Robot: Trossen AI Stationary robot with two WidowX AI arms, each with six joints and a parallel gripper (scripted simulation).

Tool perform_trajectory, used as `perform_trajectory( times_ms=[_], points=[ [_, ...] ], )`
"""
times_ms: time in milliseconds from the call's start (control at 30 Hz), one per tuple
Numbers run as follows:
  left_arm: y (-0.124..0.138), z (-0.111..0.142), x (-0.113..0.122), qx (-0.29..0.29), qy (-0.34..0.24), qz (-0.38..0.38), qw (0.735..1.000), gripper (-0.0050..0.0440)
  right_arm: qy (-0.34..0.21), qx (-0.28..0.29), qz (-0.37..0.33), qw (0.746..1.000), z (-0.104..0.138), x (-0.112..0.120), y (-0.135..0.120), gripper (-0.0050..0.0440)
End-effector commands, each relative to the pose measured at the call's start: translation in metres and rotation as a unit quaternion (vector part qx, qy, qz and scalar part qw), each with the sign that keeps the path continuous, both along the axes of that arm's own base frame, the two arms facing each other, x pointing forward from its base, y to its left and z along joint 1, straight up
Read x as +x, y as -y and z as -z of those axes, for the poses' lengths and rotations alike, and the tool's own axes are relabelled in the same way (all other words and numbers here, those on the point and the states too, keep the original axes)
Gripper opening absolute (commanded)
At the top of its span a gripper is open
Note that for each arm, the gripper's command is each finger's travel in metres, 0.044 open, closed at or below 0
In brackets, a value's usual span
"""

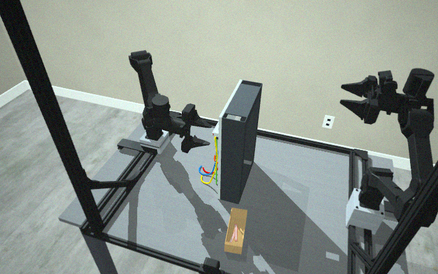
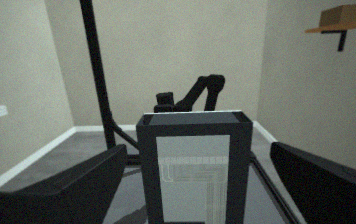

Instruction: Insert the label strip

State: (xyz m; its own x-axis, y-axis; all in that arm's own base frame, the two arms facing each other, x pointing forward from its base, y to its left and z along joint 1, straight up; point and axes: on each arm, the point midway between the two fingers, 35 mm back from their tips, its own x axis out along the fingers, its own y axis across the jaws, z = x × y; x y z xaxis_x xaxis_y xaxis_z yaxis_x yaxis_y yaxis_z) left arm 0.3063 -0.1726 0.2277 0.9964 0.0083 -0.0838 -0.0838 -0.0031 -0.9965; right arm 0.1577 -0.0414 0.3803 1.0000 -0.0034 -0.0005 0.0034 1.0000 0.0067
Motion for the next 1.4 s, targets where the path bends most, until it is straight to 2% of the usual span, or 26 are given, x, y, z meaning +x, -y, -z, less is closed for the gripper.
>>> perform_trajectory(
  times_ms=[0,267,300,367,867,1367],
  points=[
    [0.000,-0.007,0.000,-0.007,0.006,0.000,1.000,0.0375,0.001,-0.003,0.000,1.000,-0.003,0.000,-0.001,0.0440],
    [0.000,-0.007,0.000,-0.007,0.006,0.000,1.000,0.0375,0.001,-0.003,0.000,1.000,-0.003,0.000,-0.001,0.0440],
    [0.000,-0.007,0.000,-0.007,0.006,0.000,1.000,0.0351,0.001,-0.003,0.000,1.000,-0.003,0.000,-0.001,0.0440],
    [0.000,-0.007,0.000,-0.007,0.006,0.000,1.000,0.0351,0.001,-0.003,0.000,1.000,-0.003,0.000,-0.001,0.0440],
    [-0.001,-0.003,-0.026,-0.006,0.001,-0.001,1.000,0.0000,0.001,-0.003,0.000,1.000,-0.003,0.000,-0.001,0.0440],
    [-0.003,-0.002,-0.047,-0.005,0.001,-0.001,1.000,0.0000,0.001,-0.003,0.000,1.000,-0.003,0.000,-0.001,0.0440]
  ],
)
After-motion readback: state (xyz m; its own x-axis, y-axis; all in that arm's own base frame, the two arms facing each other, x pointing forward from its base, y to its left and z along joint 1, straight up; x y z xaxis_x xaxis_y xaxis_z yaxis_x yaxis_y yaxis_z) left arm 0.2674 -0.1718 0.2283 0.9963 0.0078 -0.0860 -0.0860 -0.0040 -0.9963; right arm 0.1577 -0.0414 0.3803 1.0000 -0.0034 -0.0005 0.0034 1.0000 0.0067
